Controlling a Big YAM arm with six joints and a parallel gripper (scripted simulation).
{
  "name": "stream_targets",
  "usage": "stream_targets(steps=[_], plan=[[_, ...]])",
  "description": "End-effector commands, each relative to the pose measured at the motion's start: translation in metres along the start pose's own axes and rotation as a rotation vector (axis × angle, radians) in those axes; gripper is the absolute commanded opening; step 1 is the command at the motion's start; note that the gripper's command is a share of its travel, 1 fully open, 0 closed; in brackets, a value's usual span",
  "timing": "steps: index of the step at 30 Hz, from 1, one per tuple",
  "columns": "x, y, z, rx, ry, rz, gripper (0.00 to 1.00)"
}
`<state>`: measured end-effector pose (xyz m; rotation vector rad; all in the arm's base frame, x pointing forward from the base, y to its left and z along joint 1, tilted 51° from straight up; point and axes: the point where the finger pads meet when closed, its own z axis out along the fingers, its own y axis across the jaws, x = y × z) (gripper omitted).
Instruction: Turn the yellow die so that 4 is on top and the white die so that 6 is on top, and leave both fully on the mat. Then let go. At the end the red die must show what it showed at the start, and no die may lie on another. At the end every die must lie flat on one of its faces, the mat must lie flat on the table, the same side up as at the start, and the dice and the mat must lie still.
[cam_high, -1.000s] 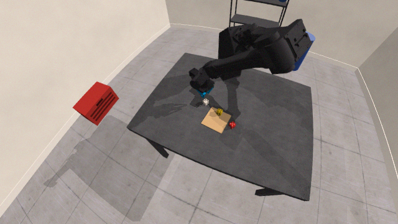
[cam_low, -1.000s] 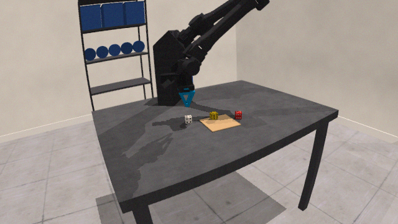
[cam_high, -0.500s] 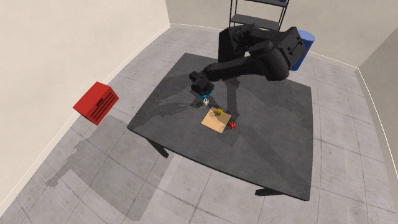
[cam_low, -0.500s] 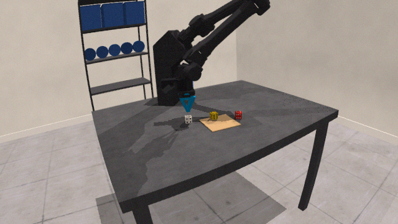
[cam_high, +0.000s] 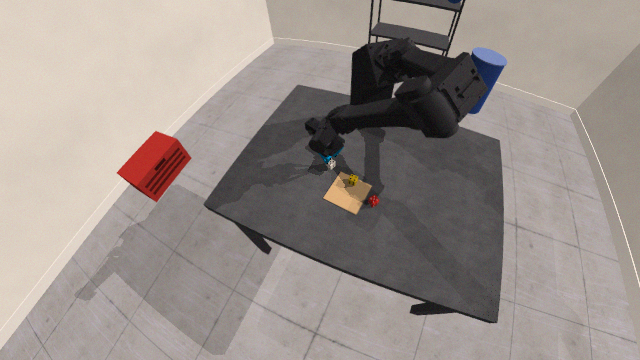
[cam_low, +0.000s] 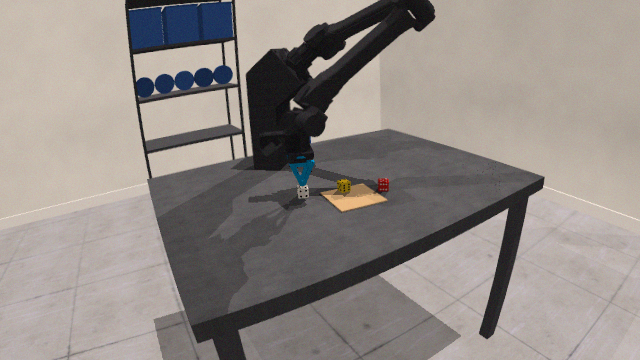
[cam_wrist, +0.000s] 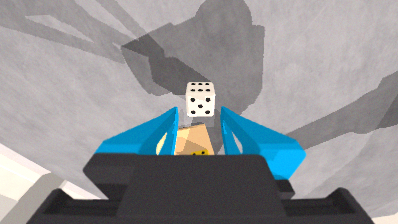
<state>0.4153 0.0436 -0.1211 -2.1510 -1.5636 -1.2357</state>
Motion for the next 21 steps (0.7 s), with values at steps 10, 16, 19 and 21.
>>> stream_targets(steps=[10, 16, 19, 21], plan=[[0.0011, -0.007, 0.0071, 0.009, 0.0, 0.007, 0.44], [0.0016, -0.0064, 0.0069, 0.007, 0.001, 0.003, 0.44], [0.0016, -0.0064, 0.0069, 0.007, 0.001, 0.003, 0.44], [0.0016, -0.0064, 0.0069, 0.007, 0.001, 0.003, 0.44]])
